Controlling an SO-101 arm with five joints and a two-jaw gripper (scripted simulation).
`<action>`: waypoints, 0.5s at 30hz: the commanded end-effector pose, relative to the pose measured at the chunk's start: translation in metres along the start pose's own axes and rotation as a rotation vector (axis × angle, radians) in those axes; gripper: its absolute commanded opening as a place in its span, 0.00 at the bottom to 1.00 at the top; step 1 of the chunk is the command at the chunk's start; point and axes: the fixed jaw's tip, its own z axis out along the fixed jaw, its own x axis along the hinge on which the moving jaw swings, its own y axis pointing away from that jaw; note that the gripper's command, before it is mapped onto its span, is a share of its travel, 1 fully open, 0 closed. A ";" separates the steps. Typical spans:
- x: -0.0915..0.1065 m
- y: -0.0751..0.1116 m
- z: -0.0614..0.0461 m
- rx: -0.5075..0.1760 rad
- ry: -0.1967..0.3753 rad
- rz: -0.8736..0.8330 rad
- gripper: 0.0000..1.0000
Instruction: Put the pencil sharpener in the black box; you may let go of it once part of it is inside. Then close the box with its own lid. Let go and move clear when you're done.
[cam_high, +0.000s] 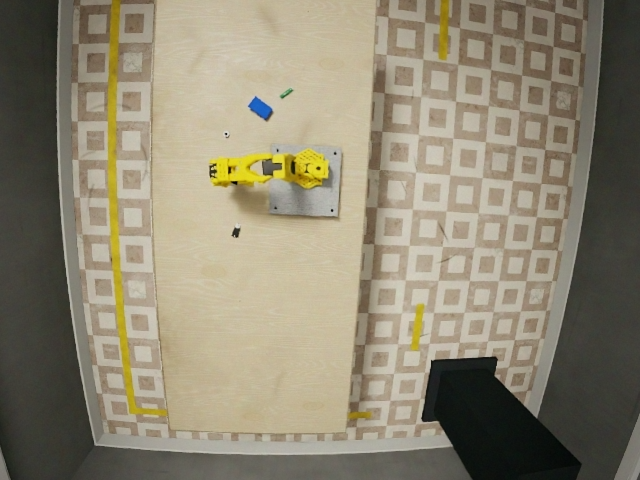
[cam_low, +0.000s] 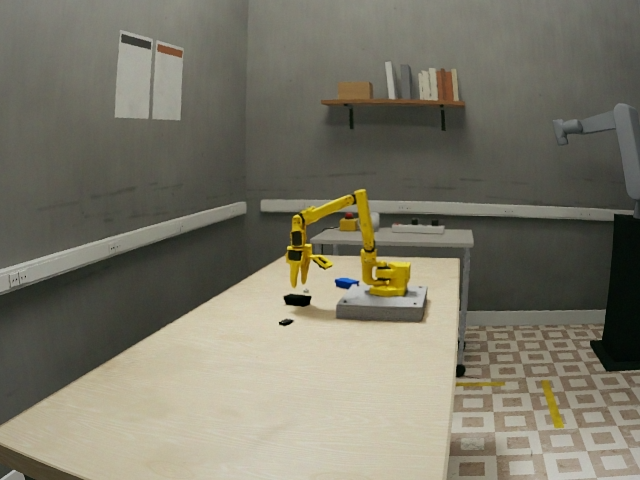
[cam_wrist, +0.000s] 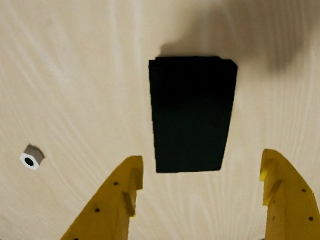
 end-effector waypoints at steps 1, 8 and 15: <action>0.001 -0.002 -0.007 0.007 0.018 -0.002 0.28; 0.001 -0.002 -0.009 0.007 0.019 -0.002 0.28; 0.002 -0.003 -0.011 0.007 0.019 -0.002 0.28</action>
